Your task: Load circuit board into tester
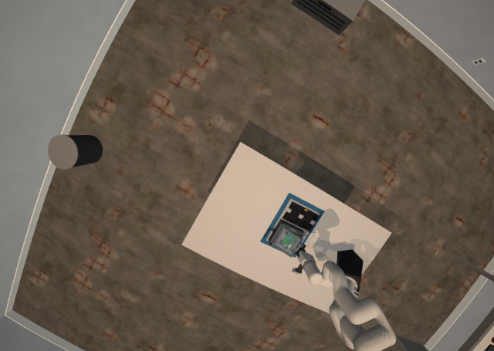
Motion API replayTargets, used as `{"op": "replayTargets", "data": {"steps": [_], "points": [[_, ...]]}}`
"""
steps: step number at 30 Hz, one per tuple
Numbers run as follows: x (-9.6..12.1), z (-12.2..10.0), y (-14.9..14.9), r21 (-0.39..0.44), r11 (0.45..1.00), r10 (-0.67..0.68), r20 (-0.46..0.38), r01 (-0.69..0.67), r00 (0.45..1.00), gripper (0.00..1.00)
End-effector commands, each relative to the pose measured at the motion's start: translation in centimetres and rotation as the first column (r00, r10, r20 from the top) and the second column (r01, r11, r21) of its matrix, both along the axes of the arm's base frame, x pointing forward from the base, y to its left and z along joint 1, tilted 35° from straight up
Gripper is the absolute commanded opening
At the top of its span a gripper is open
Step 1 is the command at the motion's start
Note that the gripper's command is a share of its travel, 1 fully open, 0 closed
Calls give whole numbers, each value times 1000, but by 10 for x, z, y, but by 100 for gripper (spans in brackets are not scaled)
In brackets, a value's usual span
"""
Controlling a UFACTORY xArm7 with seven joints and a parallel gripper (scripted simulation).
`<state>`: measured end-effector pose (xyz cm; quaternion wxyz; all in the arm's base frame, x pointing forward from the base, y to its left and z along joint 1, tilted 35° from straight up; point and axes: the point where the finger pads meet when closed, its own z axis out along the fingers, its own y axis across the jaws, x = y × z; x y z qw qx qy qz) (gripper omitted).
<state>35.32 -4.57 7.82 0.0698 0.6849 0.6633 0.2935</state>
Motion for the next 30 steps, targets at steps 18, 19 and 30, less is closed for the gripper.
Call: {"op": "replayTargets", "data": {"steps": [18, 19, 30], "points": [[6, -20, 6, -4, 1000, -6, 9, 6, 1000, 0], [6, -21, 6, -5, 1000, -6, 9, 6, 1000, 0], [9, -28, 9, -2, 1000, -6, 9, 6, 1000, 0]]}}
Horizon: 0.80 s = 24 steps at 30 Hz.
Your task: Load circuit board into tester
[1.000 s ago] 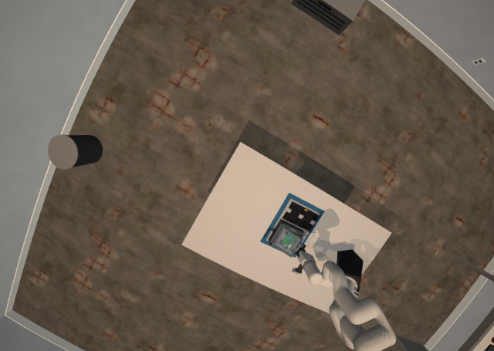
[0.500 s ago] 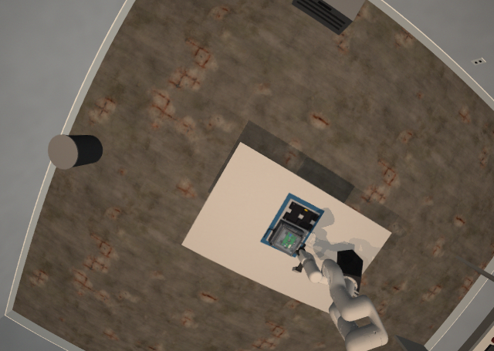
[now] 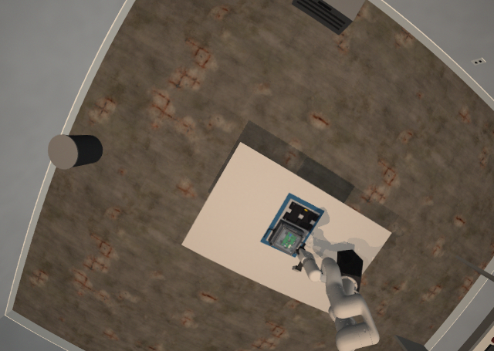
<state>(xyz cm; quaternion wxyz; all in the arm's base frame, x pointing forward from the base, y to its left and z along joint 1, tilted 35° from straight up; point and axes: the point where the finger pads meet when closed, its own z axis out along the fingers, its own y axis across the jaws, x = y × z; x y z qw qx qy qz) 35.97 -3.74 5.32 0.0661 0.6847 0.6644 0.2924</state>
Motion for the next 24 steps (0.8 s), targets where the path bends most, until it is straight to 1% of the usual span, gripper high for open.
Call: {"op": "replayTargets", "data": {"steps": [1, 24], "points": [[2, -3, 1, -5, 1000, -10, 16, 10, 1000, 0], [8, -16, 5, -6, 1000, -10, 17, 10, 1000, 0]]}}
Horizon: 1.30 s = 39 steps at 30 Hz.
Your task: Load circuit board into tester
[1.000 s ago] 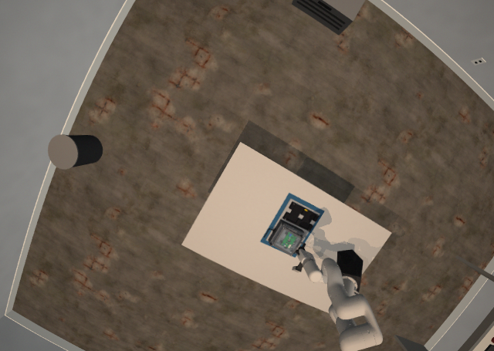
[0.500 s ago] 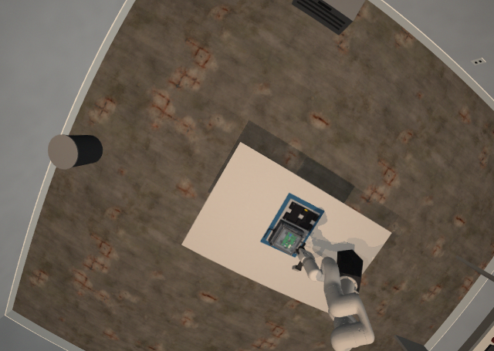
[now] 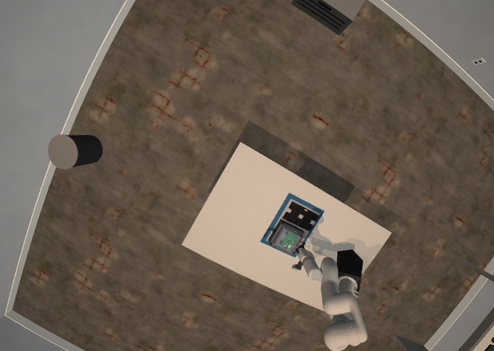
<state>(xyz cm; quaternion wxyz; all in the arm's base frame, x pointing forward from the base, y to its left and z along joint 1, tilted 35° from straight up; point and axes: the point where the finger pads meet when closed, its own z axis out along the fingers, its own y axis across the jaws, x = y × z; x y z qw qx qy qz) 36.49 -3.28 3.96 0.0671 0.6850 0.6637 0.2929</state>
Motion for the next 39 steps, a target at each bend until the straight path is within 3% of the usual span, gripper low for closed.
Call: {"op": "replayTargets", "data": {"steps": [1, 39], "points": [[3, -3, 1, -5, 1000, -8, 15, 9, 1000, 0], [10, -17, 6, -6, 1000, -9, 15, 9, 1000, 0]]}}
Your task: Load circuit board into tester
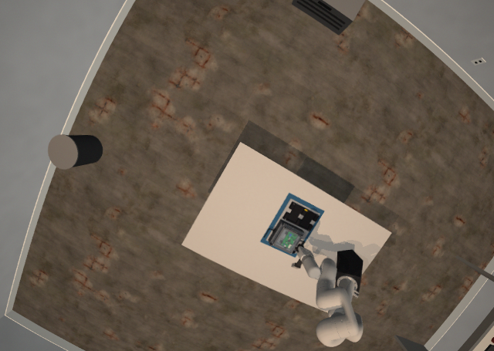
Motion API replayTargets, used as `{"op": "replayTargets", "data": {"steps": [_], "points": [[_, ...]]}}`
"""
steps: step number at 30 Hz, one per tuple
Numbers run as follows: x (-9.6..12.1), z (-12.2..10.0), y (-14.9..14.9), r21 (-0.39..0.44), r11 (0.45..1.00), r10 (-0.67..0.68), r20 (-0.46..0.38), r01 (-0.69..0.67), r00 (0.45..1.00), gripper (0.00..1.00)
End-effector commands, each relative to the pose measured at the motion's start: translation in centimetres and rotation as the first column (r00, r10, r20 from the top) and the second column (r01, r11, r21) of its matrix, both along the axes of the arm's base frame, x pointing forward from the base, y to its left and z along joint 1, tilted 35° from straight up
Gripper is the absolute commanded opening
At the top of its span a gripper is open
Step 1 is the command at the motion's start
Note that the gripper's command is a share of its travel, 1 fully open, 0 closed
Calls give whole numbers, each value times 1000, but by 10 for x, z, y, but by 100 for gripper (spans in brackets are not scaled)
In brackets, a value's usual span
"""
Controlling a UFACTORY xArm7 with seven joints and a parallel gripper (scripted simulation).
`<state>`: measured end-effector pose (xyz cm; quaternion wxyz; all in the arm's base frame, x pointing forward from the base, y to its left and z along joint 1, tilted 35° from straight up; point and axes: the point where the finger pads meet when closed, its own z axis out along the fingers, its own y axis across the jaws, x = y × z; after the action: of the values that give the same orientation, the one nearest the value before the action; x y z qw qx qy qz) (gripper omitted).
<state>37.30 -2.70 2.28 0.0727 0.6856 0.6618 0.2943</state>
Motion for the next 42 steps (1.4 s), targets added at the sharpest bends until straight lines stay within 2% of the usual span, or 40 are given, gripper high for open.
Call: {"op": "replayTargets", "data": {"steps": [1, 42], "points": [[2, -1, 0, -2, 1000, -2, 6, 2, 1000, 0], [5, -6, 1, -3, 1000, -2, 4, 2, 1000, 0]]}}
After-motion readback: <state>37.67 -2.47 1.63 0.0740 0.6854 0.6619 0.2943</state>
